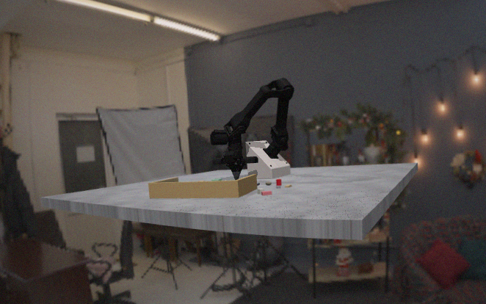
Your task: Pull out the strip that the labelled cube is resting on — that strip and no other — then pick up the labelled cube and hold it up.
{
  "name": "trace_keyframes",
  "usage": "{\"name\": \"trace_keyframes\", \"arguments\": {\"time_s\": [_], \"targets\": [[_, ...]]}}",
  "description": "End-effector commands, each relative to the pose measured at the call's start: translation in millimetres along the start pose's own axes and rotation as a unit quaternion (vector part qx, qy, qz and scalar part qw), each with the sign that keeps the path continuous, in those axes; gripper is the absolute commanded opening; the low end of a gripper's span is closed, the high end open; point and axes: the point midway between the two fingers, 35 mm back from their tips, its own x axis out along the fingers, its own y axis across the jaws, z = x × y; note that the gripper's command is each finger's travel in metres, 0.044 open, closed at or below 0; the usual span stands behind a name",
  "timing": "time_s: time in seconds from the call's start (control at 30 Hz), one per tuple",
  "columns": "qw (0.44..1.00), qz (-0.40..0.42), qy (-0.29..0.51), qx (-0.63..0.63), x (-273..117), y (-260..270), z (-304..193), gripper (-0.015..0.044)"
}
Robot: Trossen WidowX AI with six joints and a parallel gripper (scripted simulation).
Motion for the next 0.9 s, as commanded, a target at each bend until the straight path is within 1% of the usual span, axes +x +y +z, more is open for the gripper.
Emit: {"name": "trace_keyframes", "arguments": {"time_s": [0.0,0.8,0.83,0.87], "targets": [[1.0,0.005,0.016,0.005,5,4,-9,0.0],[1.0,0.005,0.016,0.005,5,4,-9,0.0],[1.0,0.0,0.001,0.001,-2,0,0,0.0],[1.0,0.0,0.004,0.001,-9,-1,0,0.0]]}}
